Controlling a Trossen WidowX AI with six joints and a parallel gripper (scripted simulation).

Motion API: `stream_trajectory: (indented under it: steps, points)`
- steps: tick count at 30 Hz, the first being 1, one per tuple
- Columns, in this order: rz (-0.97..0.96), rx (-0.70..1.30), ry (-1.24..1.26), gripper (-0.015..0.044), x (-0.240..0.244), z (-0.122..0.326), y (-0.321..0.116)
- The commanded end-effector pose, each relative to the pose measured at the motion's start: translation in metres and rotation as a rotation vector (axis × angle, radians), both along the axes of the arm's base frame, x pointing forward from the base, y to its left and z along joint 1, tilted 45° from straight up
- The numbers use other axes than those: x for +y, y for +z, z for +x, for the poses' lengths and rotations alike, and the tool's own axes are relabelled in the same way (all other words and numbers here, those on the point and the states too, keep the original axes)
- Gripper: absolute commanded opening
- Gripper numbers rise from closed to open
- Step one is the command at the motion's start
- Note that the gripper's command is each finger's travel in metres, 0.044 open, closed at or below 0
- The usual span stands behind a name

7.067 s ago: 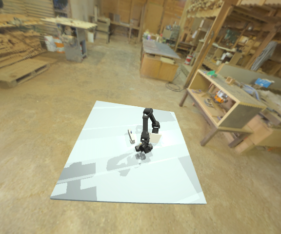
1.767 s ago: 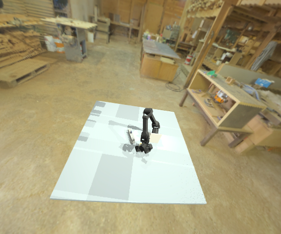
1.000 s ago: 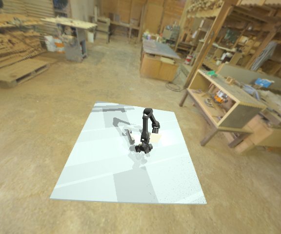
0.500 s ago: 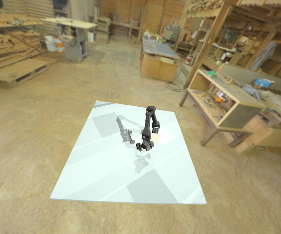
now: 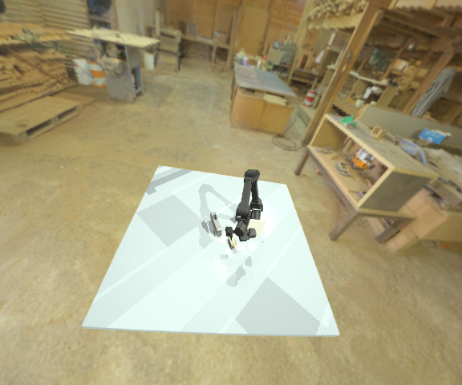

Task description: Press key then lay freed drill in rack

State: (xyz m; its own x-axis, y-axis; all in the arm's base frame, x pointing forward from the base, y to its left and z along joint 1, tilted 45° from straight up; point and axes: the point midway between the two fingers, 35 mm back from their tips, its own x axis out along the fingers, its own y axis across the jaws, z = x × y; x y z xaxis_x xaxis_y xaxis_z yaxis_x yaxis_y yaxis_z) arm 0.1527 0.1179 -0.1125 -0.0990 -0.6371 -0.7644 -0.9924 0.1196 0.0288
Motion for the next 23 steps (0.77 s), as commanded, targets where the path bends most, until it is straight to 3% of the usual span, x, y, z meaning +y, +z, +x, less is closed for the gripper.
stream_trajectory:
  steps: [1,9,23]
  points:
    - [0.057,-0.192,-0.238,0.044,0.017,-0.005,0.033]
    - [0.161,-0.585,-0.883,0.044,0.04,-0.029,0.106]
    - [0.187,-0.825,-1.618,0.044,0.038,-0.069,0.171]
